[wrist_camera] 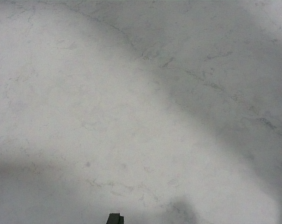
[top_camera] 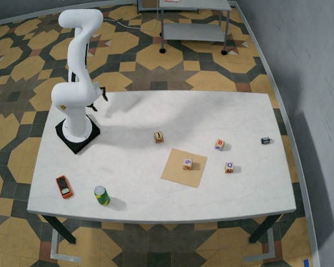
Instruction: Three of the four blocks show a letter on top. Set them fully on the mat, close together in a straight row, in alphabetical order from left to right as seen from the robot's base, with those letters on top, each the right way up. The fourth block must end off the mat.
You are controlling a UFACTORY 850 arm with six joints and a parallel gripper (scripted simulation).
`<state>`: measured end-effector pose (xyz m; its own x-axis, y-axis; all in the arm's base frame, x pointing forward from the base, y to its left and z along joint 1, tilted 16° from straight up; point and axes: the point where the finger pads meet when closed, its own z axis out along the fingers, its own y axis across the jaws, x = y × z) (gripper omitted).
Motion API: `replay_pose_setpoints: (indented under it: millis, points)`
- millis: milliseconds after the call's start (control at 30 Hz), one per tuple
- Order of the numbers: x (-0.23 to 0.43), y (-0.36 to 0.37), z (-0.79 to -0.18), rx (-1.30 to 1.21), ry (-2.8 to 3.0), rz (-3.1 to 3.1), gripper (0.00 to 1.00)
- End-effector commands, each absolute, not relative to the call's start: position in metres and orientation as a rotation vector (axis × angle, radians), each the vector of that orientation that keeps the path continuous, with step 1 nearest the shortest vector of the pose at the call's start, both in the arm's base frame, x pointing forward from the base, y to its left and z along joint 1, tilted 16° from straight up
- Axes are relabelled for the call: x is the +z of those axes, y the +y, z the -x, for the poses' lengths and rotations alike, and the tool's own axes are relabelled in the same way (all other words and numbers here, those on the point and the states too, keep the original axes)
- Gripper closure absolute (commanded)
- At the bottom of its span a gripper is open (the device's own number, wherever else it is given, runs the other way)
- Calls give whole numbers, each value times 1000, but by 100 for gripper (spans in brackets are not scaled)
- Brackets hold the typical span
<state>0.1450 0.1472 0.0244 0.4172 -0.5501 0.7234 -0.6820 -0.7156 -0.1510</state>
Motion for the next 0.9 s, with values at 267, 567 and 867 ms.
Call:
replay_pose_setpoints:
  millis: [267,567,867]
  points:
    - [25,148,-145,1180,-1098,-2501,0]
    - [25,148,-145,1180,-1098,-2501,0]
    - [31,151,-167,980,-1190,-2440,0]
